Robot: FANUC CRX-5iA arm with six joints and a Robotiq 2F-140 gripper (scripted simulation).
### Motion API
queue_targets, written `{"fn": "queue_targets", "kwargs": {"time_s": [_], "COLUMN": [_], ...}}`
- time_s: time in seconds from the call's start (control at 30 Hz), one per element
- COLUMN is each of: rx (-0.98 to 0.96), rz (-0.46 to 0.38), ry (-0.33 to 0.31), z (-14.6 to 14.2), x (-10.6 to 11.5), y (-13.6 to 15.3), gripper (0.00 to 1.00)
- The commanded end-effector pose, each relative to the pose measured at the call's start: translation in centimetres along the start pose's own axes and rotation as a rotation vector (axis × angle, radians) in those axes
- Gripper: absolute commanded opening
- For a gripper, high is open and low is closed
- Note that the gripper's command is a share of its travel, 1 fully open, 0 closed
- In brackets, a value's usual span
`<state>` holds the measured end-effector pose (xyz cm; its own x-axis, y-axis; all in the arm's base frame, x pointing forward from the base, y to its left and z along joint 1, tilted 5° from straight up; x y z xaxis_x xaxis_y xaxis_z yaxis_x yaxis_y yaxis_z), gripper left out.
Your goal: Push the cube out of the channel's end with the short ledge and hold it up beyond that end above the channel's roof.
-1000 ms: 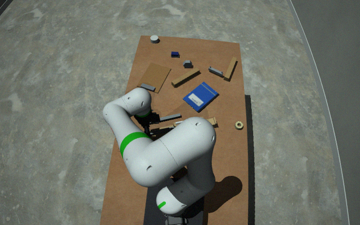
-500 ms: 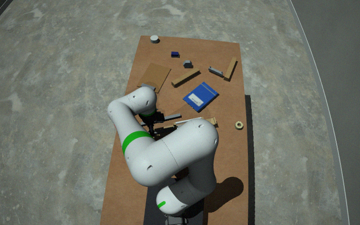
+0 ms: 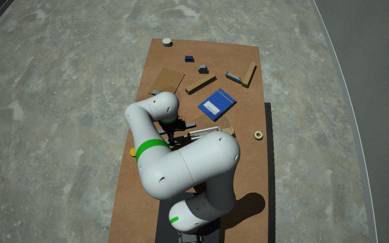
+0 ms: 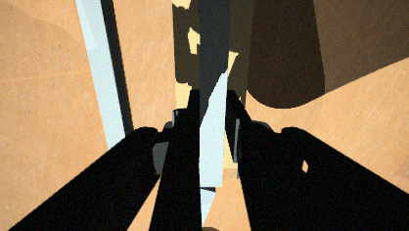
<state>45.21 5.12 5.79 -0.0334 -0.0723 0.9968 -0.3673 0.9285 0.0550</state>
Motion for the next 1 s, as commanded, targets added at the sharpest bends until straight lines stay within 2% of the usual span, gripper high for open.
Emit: {"fn": "queue_targets", "kwargs": {"time_s": [0.0,0.47,0.97], "rx": [0.001,0.001,0.001], "rz": [0.0,0.0,0.0], "ry": [-0.001,-0.001,-0.001], "z": [0.0,1.0,1.5], "x": [0.1,0.1,0.1], "y": [-0.4,-4.3,-6.6], "gripper": [0.1,0.1,0.1]}}
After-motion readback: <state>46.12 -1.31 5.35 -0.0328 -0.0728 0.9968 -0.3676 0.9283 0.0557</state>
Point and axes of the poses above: the point where the finger pads meet when closed, its own x axis back along the fingers, its own z axis across the jaws, y = z × x, the point moved 4 cm from there along x, back along the fingers, and after that the axes turned 14 degrees about x, right-handed, at the moved point
